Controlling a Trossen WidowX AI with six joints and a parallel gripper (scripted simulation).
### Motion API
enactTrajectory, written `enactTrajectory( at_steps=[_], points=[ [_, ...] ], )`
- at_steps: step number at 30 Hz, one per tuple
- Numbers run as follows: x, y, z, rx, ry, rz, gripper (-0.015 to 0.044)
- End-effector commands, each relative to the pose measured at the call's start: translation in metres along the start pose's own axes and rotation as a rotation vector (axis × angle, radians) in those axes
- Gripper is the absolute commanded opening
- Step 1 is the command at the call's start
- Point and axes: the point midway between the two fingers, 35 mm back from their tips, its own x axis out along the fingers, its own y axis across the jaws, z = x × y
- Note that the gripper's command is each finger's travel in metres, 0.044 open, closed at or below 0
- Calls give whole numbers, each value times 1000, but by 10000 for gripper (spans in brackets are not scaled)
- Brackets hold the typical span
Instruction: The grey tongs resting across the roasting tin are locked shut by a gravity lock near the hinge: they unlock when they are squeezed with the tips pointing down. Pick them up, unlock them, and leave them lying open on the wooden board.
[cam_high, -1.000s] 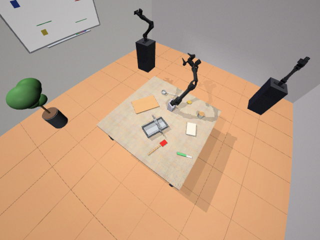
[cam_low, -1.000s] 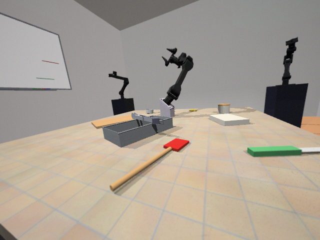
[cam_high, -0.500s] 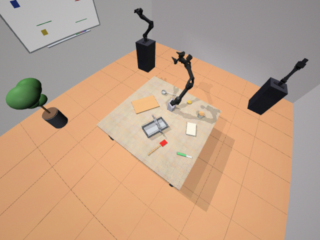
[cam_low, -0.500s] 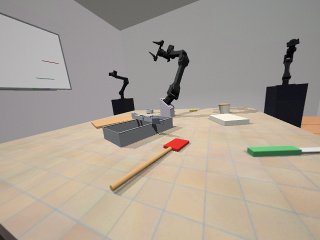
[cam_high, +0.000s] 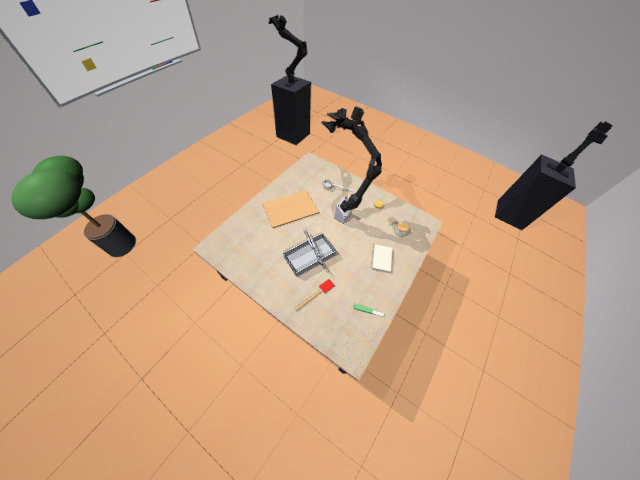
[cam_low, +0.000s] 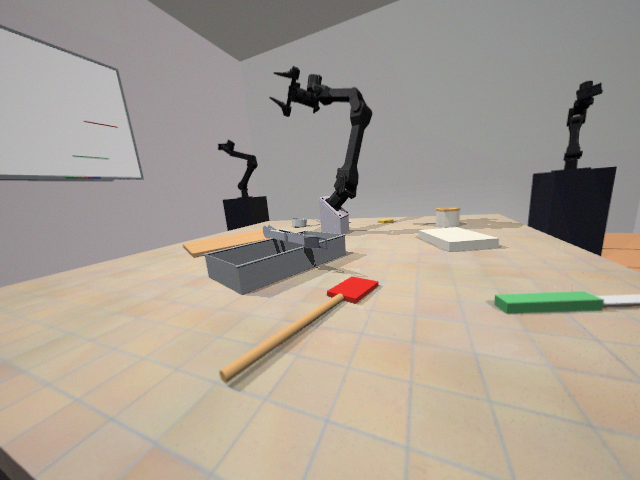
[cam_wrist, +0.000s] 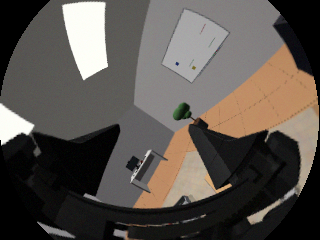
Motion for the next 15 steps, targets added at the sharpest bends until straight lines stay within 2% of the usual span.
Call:
enactTrajectory(
  at_steps=[1,6,15],
  points=[
    [25,0,-24,-74,53,-31,440],
    [84,-1,-90,-255,222,-67,440],
    [155,-14,-229,-553,549,-91,440]
  ],
)
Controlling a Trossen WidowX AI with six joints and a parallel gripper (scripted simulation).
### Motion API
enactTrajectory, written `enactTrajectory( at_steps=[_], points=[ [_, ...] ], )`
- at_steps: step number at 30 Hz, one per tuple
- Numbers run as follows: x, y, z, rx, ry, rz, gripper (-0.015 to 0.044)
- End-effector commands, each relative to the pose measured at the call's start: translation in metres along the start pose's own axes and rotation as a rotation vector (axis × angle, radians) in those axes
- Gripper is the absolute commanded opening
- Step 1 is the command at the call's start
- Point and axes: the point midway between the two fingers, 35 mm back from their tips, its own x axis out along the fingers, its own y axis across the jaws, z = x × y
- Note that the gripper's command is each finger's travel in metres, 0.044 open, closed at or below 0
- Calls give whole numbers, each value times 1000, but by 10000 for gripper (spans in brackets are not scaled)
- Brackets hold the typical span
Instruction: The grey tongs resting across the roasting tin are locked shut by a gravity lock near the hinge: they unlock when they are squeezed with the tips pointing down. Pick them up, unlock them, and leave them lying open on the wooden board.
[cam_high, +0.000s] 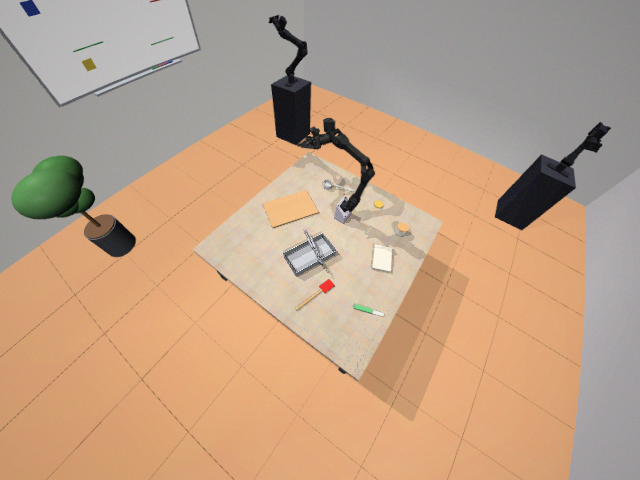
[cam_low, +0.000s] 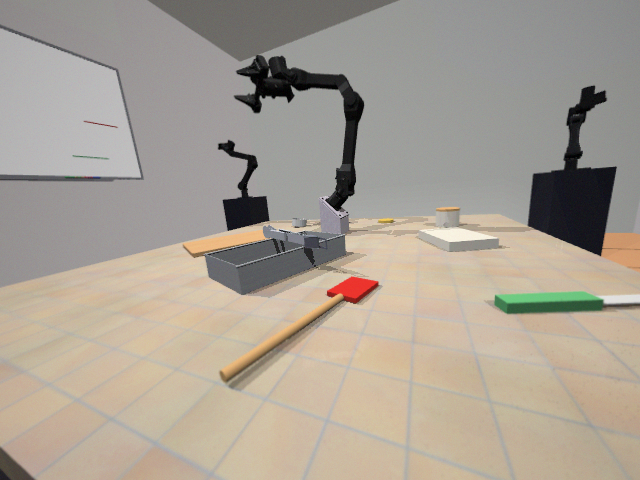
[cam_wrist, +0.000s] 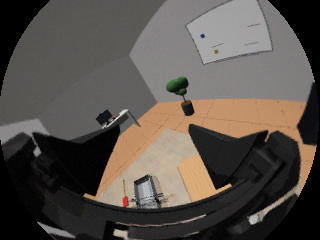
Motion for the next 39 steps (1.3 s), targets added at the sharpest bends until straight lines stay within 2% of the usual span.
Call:
enactTrajectory(
  at_steps=[1,10,15,20,26,33,36,39],
  points=[
    [50,20,-47,-132,149,-12,440],
    [133,64,-178,-562,510,54,440],
    [146,73,-217,-650,608,79,440],
    [162,89,-301,-911,819,190,440],
    [159,101,-407,-1236,1087,401,440],
    [121,100,-524,-1588,1404,770,440],
    [108,98,-548,-1658,1475,877,440],
    [107,98,-550,-1663,1481,885,440]
  ],
)
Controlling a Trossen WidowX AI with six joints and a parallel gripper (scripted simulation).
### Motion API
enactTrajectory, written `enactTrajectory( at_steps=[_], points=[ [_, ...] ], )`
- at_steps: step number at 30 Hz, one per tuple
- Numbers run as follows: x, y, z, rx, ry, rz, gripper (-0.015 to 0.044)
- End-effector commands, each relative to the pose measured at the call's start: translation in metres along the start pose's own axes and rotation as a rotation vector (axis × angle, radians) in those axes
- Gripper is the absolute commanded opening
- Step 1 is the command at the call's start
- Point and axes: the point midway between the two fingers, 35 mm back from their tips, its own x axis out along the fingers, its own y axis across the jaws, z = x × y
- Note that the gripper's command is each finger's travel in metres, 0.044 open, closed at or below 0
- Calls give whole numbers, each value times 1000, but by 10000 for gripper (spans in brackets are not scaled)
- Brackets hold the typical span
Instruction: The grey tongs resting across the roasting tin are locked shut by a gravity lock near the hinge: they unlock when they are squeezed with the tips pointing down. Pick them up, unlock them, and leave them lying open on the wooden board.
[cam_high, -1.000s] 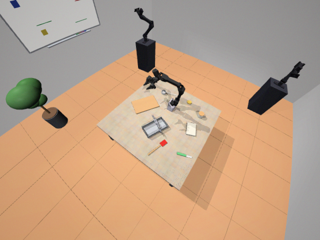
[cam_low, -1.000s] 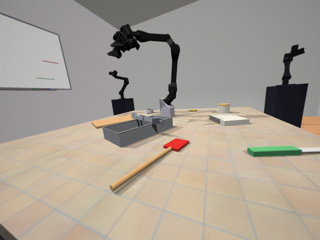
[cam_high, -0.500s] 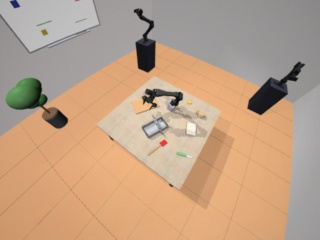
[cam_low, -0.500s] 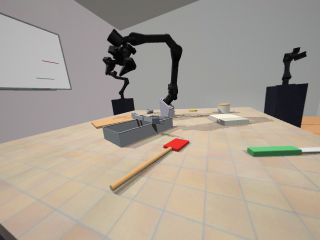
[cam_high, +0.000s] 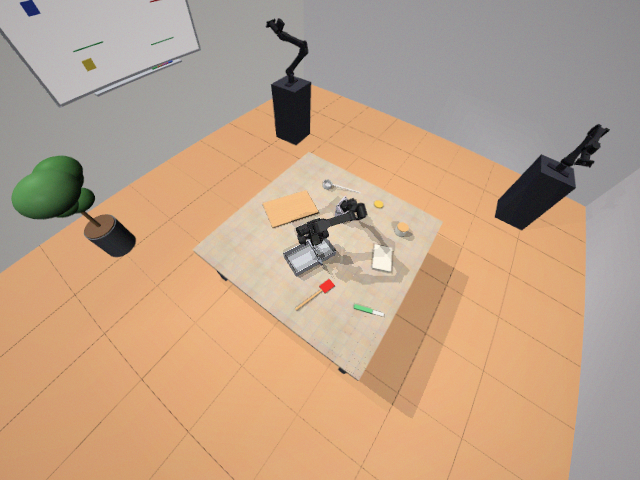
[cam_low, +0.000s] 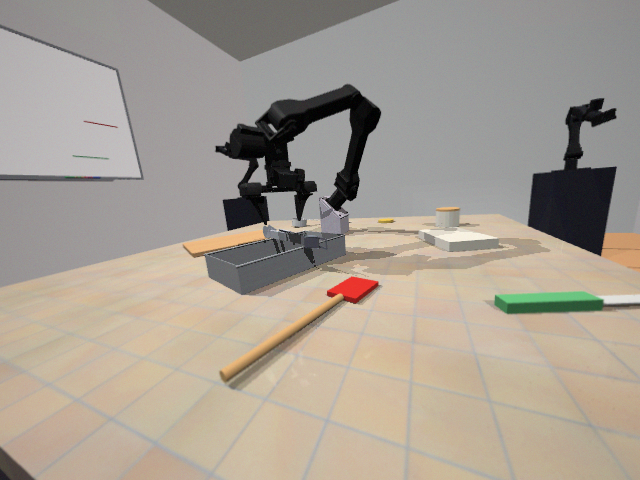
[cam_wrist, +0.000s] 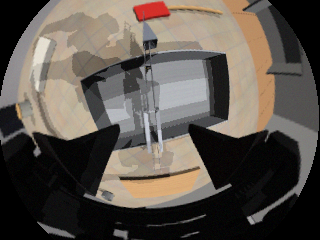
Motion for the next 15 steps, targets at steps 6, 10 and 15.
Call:
enactTrajectory(
  at_steps=[6,10,15],
  points=[
    [6,6,-7,-54,26,29,440],
    [6,6,-7,-54,26,29,440],
    [9,5,-7,-54,26,28,440]
  ],
)
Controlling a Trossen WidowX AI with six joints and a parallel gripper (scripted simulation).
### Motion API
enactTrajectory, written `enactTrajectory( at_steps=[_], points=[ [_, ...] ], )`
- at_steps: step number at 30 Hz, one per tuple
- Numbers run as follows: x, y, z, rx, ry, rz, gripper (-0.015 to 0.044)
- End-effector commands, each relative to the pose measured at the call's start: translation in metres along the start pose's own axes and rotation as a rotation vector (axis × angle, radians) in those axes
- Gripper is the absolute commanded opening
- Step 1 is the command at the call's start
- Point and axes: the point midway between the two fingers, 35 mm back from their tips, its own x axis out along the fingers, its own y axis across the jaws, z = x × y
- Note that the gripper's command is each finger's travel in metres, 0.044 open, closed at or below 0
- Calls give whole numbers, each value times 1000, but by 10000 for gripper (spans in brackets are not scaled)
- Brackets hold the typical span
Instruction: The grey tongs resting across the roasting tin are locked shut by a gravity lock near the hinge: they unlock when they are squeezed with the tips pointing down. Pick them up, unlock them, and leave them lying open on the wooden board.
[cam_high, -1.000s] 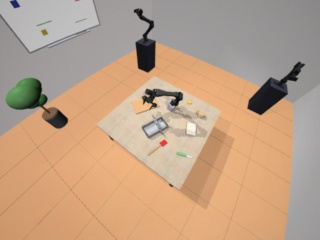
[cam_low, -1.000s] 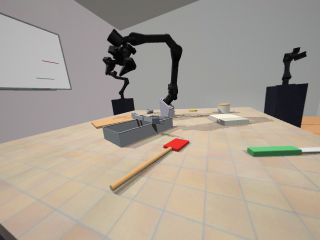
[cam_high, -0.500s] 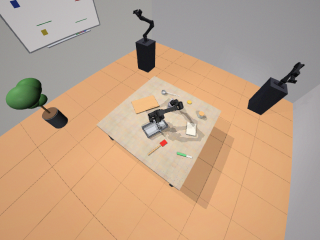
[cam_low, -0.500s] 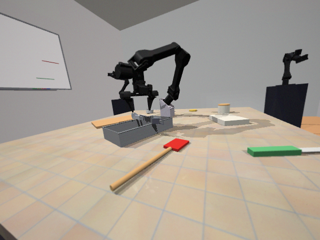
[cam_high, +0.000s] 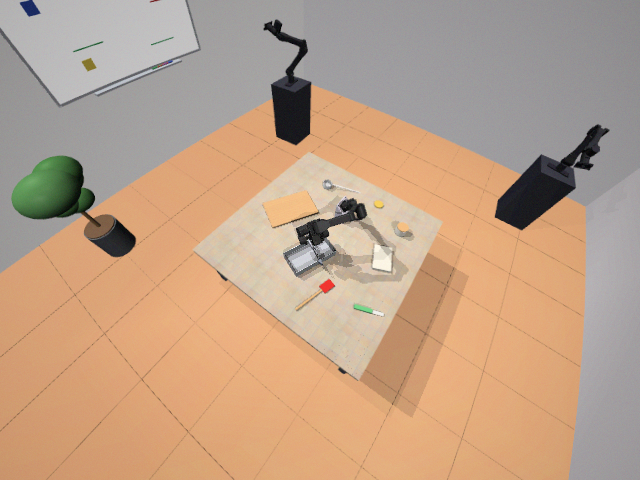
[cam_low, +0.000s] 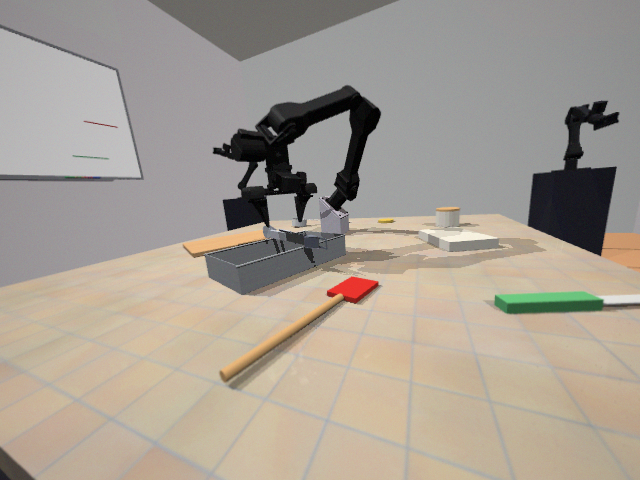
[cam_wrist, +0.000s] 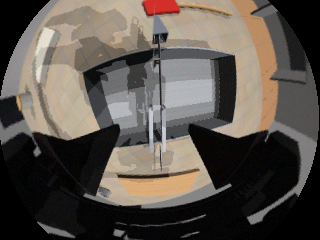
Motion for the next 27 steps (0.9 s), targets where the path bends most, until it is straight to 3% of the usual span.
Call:
enactTrajectory(
  at_steps=[1,27],
  points=[
    [4,0,-1,-4,7,0,440],
    [47,-2,-1,-4,6,0,440]
  ],
)
